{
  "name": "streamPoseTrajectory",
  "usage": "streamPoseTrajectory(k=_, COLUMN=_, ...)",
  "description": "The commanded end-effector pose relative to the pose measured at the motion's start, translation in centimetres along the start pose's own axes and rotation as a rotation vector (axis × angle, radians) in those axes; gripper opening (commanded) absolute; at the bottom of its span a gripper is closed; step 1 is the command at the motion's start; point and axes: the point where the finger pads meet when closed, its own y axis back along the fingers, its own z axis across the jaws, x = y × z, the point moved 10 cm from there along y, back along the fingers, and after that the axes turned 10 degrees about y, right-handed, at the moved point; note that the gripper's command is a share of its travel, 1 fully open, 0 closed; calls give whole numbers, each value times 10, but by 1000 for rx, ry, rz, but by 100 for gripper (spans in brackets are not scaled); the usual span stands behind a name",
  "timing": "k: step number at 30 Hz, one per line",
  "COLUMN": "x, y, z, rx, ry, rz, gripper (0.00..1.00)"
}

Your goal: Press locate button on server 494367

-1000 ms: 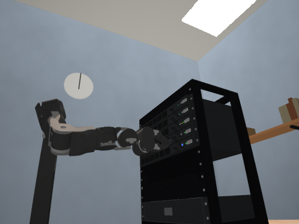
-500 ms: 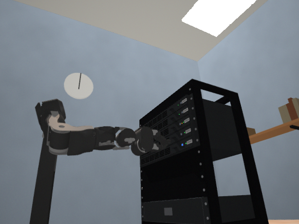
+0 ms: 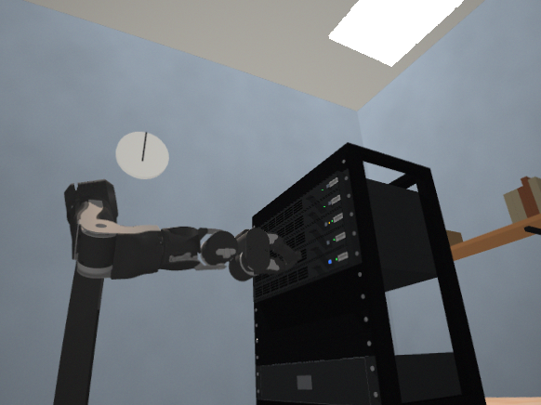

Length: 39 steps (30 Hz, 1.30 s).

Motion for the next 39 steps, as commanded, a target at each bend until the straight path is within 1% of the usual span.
streamPoseTrajectory(k=1, x=-1, y=3, z=1, rx=-7, ry=-2, rz=-7, gripper=0)
streamPoseTrajectory(k=13, x=-1, y=27, z=1, rx=-7, ry=-2, rz=-7, gripper=0)
streamPoseTrajectory(k=15, x=-1, y=27, z=1, rx=-7, ry=-2, rz=-7, gripper=0)
streamPoseTrajectory(k=24, x=-1, y=40, z=1, rx=-7, ry=-2, rz=-7, gripper=0)
streamPoseTrajectory(k=32, x=-1, y=42, z=1, rx=-7, ry=-2, rz=-7, gripper=0)
streamPoseTrajectory(k=33, x=-1, y=42, z=1, rx=-7, ry=-2, rz=-7, gripper=100)
streamPoseTrajectory(k=39, x=-1, y=42, z=1, rx=-7, ry=-2, rz=-7, gripper=100)
